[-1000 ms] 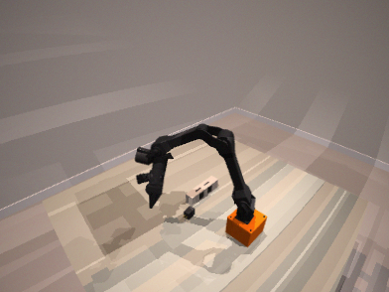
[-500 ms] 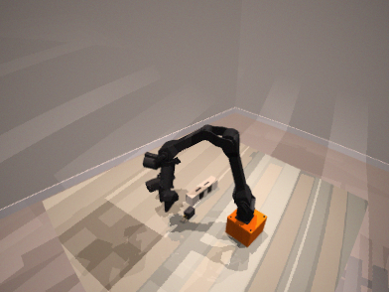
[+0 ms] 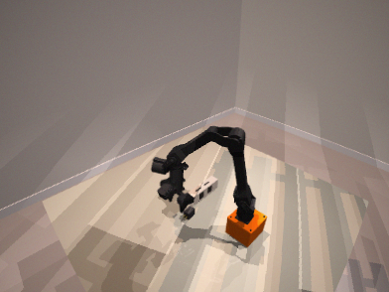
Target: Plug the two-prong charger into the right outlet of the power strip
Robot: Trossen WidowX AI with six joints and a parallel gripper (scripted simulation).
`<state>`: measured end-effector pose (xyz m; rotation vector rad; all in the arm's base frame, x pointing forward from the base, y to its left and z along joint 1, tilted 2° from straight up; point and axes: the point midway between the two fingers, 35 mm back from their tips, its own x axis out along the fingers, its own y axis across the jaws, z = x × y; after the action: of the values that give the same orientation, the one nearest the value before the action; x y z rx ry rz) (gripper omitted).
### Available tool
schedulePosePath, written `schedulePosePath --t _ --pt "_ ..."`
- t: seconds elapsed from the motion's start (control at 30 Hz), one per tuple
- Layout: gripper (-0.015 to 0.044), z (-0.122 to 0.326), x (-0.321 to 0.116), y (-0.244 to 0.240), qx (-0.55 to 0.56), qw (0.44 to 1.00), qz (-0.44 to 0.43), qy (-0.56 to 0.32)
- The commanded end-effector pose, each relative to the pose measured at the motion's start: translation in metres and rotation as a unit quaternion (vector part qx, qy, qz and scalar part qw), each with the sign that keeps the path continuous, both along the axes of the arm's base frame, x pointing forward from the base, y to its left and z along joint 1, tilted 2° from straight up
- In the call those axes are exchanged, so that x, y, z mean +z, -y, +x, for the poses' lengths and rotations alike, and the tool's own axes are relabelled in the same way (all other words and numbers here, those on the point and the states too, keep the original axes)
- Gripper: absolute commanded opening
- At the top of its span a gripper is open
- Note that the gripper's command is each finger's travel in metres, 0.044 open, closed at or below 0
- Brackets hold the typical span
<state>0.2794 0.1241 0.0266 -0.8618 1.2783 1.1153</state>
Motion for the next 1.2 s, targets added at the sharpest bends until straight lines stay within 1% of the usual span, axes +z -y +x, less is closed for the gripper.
schedulePosePath --t 0.0,0.43,0.63,1.17 --pt "0.0440 -0.006 -0.004 0.013 0.038 0.999 -0.025 0.015" --pt "0.0440 -0.028 -0.022 0.056 0.159 0.981 -0.107 0.031" --pt "0.0440 -0.028 -0.023 0.056 0.160 0.981 -0.109 0.031" --pt "0.0440 -0.028 -0.044 0.057 0.160 0.981 -0.109 0.031"
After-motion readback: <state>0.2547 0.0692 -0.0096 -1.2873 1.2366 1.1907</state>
